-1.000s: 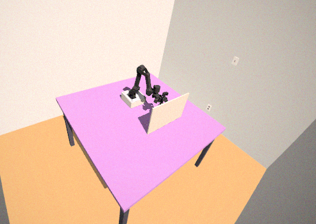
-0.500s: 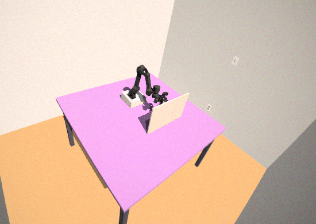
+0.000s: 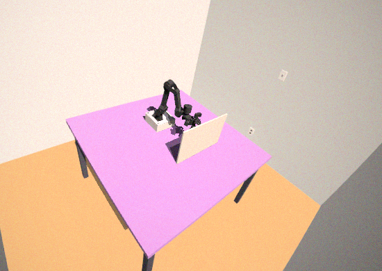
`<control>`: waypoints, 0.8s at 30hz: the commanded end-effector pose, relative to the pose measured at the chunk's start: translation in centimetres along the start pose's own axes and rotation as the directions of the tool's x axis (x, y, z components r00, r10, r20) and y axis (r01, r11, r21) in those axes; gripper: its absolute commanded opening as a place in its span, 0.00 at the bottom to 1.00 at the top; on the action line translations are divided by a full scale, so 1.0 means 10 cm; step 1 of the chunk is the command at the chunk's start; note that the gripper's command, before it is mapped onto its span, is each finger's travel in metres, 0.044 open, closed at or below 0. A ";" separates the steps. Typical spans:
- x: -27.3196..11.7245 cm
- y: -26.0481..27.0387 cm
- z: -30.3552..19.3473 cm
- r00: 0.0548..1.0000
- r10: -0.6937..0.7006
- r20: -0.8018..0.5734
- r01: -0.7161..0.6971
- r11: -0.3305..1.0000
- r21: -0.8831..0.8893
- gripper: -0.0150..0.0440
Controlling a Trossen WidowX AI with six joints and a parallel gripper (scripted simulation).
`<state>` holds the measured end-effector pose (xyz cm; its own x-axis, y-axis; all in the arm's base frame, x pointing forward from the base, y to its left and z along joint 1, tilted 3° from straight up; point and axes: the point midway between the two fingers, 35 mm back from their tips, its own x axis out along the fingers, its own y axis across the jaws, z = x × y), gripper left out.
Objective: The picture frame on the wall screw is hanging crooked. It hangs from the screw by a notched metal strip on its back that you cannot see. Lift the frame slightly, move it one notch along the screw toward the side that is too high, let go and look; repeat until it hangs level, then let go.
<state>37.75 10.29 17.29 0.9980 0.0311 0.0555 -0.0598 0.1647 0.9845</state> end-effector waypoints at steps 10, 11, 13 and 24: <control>0.00 0.03 0.00 1.000 0.011 -0.002 -0.011 1.000 0.011 0.25; 0.00 0.03 0.00 1.000 0.011 -0.002 -0.011 1.000 0.011 0.25; 0.00 0.03 0.00 1.000 0.011 -0.002 -0.011 1.000 0.011 0.25; 0.00 0.00 0.00 1.000 0.011 -0.002 -0.011 1.000 0.011 0.25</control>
<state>37.76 10.30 17.01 0.9981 0.0324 0.0523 -0.0570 0.1659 0.9845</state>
